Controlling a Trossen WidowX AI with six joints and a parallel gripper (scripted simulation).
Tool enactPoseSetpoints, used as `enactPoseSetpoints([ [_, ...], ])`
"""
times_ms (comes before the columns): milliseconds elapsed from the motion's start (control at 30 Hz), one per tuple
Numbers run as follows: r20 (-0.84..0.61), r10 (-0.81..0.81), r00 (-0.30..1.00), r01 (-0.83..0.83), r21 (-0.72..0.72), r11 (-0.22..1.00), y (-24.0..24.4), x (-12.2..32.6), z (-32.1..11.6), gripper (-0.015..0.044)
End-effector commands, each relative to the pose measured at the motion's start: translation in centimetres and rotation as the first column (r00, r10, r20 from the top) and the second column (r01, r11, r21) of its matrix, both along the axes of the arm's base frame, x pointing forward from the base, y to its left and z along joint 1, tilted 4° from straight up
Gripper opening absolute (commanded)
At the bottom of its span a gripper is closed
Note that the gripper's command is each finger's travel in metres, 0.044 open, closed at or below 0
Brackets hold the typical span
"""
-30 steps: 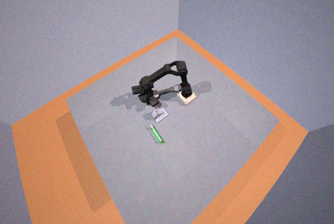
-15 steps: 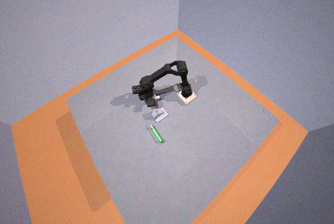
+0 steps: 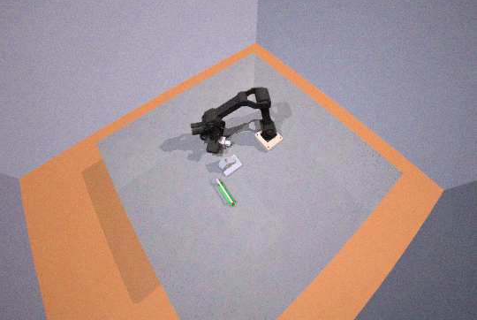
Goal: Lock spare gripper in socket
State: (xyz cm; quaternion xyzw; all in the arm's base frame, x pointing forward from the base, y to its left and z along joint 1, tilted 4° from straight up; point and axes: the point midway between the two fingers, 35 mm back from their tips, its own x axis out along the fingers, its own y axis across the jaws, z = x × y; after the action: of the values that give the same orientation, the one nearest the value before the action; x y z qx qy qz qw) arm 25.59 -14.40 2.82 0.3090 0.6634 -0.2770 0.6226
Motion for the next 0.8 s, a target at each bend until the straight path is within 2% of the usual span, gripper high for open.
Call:
enactPoseSetpoints([
  [0,0.003,-0.105,0.995,0.105,-0.01,0.994,-0.09,-0.02,0.28,0.0],
  [367,-0.01,-0.372,0.928,0.372,-0.022,0.928,-0.12,-0.19,0.33,0.0],
  [767,-0.02,-0.631,0.775,0.63,-0.037,0.775,-0.15,-0.38,0.38,0.0],
])
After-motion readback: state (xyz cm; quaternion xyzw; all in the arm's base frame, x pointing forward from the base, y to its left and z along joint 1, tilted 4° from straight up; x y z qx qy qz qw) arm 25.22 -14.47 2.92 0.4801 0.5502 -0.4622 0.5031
